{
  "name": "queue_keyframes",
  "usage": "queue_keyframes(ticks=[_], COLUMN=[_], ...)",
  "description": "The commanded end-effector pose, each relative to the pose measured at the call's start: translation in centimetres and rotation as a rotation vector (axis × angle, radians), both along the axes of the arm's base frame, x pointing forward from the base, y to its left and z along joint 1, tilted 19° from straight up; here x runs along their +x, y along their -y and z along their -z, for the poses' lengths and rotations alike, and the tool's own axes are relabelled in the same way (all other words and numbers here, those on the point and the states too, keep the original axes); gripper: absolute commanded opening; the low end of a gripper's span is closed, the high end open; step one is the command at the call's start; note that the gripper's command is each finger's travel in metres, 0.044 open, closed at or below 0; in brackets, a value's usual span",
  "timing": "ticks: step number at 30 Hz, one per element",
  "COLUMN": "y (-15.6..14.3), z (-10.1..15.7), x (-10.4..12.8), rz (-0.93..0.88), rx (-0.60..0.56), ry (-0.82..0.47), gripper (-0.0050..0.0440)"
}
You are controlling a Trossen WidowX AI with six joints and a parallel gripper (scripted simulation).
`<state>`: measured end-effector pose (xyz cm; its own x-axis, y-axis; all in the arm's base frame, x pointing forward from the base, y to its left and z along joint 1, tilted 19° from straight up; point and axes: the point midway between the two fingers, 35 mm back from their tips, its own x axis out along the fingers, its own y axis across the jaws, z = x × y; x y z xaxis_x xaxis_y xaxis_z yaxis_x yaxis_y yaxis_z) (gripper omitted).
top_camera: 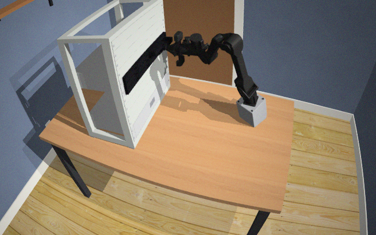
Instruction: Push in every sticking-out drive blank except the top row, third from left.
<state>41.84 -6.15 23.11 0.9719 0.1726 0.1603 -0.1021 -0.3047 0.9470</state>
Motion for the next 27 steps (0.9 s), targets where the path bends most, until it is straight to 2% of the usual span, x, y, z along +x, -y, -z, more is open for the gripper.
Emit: queue_keyframes(ticks=[1,27], y=[0.21,0.15], z=[-0.75,-0.82], x=[0.26,1.0], rz=[0.009,0.009], rx=[-0.006,-0.006], ry=[0.017,0.017], gripper=[0.0,0.0])
